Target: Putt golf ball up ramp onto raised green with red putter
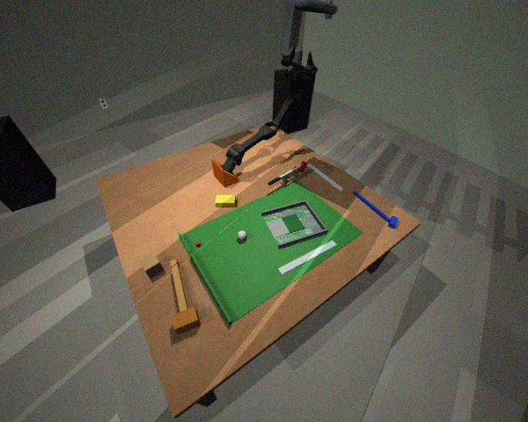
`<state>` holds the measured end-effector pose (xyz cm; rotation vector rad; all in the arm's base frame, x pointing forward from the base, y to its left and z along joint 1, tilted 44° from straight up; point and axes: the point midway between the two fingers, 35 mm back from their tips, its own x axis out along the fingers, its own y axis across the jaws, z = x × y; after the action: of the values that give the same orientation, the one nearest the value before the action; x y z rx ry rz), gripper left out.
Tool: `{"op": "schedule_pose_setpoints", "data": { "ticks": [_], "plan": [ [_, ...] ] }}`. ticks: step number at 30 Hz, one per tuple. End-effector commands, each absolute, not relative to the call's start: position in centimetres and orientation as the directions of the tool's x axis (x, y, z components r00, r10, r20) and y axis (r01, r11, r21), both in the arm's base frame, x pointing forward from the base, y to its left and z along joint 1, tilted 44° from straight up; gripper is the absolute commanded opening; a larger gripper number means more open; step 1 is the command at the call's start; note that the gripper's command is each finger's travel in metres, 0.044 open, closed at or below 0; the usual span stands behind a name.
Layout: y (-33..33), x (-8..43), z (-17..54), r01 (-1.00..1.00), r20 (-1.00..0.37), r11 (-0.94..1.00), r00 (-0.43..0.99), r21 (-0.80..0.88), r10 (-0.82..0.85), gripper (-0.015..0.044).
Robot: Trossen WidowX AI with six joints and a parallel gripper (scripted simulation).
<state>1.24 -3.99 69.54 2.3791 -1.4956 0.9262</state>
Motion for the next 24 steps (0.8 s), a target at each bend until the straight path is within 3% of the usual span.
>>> {"op": "schedule_pose_setpoints", "data": {
  "ticks": [1, 5, 11, 24],
  "plan": [
    [-4.1, 1.3, 69.5, -0.861, 0.588, -0.479, 0.302, -0.168, -0.75, 0.0426],
    [-6.6, 3.4, 68.1, -0.823, 0.513, -0.538, 0.387, -0.182, -0.766, 0.044],
    [-11.9, 9.7, 63.2, -0.69, 0.287, -0.674, 0.611, -0.264, -0.738, 0.044],
    [-15.2, 21.7, 50.8, -0.471, -0.178, -0.705, 0.875, -0.531, -0.45, 0.044]
  ]
}}
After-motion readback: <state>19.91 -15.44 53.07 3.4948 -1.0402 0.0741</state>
